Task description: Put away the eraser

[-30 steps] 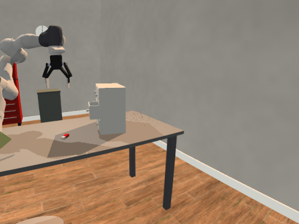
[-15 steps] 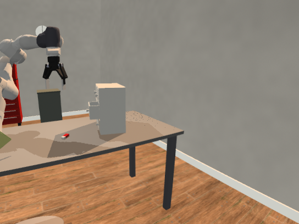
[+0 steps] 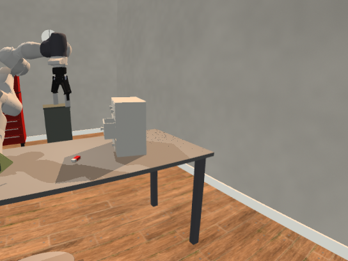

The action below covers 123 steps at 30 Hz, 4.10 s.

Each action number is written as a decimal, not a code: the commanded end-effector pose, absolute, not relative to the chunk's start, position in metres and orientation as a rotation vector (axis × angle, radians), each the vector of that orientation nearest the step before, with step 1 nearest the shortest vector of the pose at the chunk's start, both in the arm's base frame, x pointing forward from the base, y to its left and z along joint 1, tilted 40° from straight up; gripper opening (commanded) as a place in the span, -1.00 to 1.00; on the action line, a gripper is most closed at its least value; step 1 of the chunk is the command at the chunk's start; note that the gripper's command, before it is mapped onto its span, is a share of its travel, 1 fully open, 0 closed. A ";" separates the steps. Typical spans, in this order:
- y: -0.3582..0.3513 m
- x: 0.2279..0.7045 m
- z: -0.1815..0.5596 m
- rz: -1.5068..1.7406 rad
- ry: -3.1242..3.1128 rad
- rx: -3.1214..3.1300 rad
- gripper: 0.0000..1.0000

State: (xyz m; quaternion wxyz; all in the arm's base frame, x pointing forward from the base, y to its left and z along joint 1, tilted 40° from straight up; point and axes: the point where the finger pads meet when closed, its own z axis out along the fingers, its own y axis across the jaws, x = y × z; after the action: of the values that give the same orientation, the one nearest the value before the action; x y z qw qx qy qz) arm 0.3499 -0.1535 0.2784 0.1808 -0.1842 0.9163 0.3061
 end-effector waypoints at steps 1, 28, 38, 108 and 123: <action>-0.153 0.348 0.277 0.909 2.677 -0.282 1.00; -0.140 0.328 0.265 1.016 2.795 0.317 1.00; -0.139 0.333 0.262 1.000 2.762 0.332 1.00; -0.103 0.449 0.196 0.643 1.997 0.582 -1.00; -0.104 0.465 0.194 0.643 1.997 0.582 -1.00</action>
State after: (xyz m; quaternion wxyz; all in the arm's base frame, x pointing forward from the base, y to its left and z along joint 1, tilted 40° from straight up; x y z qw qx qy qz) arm 0.4598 -0.1012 0.1945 0.4607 0.2402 0.8115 0.2674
